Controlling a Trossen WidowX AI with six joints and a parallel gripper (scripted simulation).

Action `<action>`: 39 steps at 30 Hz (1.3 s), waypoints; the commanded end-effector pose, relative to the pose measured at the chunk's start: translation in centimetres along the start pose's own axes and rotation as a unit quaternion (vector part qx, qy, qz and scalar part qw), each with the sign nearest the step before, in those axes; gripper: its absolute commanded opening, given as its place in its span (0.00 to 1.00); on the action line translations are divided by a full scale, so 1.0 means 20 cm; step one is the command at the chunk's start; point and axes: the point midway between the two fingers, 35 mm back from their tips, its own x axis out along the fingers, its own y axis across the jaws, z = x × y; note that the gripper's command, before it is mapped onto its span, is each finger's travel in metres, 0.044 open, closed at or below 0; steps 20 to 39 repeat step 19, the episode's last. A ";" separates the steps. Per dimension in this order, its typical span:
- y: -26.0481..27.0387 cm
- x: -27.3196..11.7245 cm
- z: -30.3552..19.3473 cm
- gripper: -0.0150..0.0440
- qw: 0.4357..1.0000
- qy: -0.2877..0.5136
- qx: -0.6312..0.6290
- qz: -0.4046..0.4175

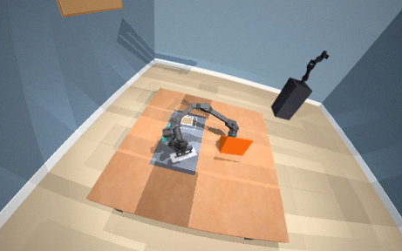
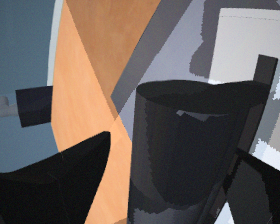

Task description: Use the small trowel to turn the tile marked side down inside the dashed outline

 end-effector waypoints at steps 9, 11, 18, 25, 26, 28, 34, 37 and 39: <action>0.00 -0.21 0.01 0.76 1.000 -0.001 0.000 0.000; 0.00 -0.26 0.00 0.76 1.000 0.000 0.000 0.000; 0.08 -0.35 -0.04 0.76 1.000 -0.001 0.000 0.000; 0.13 -0.39 -0.08 0.76 1.000 -0.001 0.000 0.001; 0.13 -0.39 -0.08 0.76 1.000 -0.001 0.000 0.001; 0.13 -0.39 -0.08 0.76 1.000 -0.001 0.000 0.001; 0.13 -0.39 -0.08 0.76 1.000 -0.001 0.000 0.001; 0.13 -0.39 -0.08 0.76 1.000 -0.001 0.000 0.001; 0.13 -0.39 -0.08 0.76 1.000 -0.001 0.000 0.001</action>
